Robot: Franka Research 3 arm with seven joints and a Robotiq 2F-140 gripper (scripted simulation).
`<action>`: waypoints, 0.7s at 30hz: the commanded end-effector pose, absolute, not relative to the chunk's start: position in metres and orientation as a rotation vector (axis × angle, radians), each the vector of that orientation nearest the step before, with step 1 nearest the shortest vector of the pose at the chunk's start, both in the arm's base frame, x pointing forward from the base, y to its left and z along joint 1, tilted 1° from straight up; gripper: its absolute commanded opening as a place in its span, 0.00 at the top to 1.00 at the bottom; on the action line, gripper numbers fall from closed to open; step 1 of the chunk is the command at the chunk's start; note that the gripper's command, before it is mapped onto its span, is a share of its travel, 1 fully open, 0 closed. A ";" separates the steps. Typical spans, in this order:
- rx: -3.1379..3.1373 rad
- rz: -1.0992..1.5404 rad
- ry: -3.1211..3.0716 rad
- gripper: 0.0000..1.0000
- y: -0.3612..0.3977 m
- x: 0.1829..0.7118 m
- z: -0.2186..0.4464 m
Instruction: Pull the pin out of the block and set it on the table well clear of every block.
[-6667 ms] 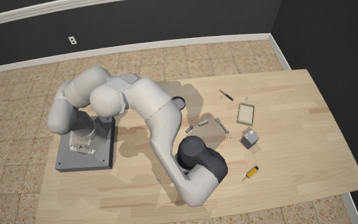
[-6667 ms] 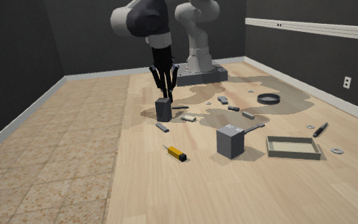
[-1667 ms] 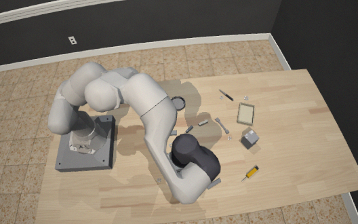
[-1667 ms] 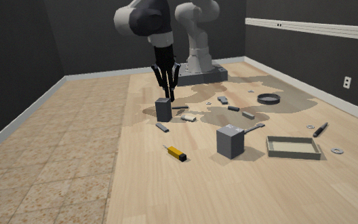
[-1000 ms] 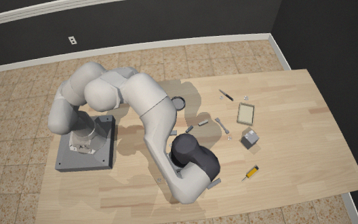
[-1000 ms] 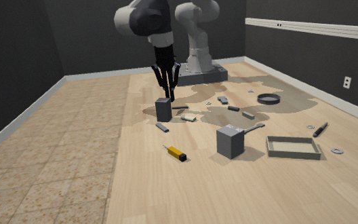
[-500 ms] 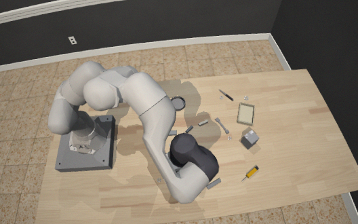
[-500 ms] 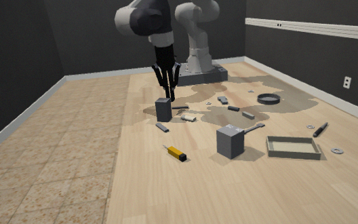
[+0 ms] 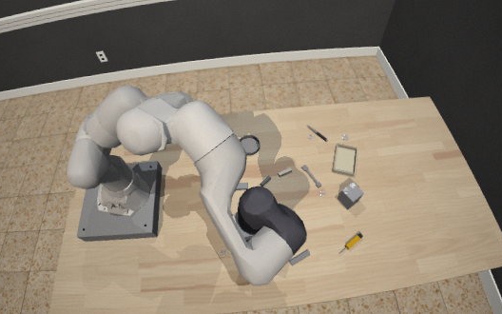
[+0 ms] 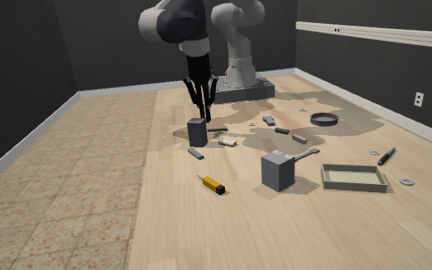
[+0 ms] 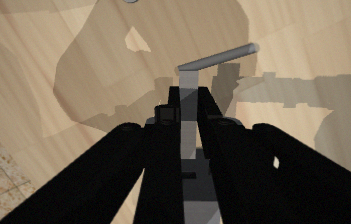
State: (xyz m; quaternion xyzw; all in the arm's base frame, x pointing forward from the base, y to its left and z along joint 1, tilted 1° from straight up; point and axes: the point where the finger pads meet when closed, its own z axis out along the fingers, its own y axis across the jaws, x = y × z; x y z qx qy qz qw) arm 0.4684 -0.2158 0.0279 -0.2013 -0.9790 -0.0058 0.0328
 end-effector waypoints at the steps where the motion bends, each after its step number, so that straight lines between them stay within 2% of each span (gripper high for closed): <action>1: -0.603 -0.015 -3.019 0.90 -0.216 0.469 0.029; 21: -0.606 -0.016 -3.018 0.90 -0.214 0.465 0.029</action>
